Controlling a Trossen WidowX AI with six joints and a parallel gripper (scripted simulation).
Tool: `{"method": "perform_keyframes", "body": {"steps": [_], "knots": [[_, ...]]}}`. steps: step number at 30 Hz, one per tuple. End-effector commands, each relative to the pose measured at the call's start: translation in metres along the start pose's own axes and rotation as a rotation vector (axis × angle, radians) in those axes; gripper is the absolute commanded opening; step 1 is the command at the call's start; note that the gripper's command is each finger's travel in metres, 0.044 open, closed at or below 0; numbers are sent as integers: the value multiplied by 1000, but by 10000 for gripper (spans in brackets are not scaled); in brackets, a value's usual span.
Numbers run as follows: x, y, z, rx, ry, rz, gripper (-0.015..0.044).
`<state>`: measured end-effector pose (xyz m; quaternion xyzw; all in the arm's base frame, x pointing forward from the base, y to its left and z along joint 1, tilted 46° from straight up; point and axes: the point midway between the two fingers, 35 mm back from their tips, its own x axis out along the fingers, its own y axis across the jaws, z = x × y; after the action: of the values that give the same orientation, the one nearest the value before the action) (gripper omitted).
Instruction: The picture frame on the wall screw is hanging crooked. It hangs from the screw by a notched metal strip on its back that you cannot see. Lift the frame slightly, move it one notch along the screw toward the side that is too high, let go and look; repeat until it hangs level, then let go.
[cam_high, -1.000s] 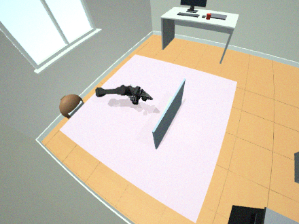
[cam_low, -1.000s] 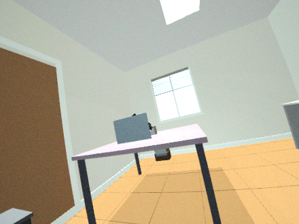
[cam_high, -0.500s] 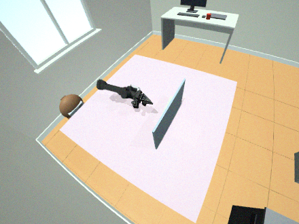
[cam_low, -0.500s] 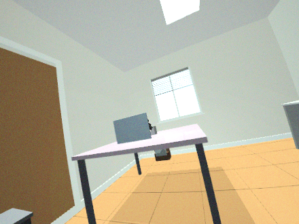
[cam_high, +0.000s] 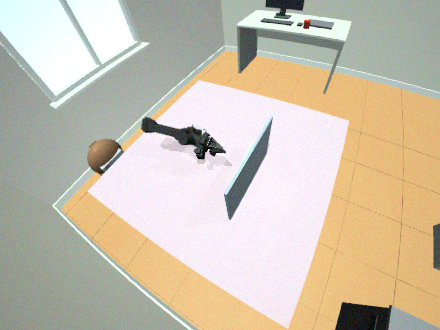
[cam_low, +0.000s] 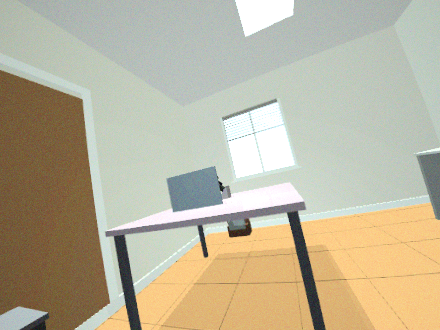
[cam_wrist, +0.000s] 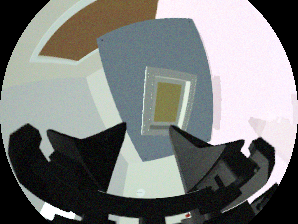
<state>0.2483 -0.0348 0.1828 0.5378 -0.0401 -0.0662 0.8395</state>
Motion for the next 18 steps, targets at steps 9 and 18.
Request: {"method": "perform_keyframes", "body": {"steps": [9,18], "knots": [[47,7,4,-3,-7,2,260],[78,-1,1,-4,-7,3,260]]}}
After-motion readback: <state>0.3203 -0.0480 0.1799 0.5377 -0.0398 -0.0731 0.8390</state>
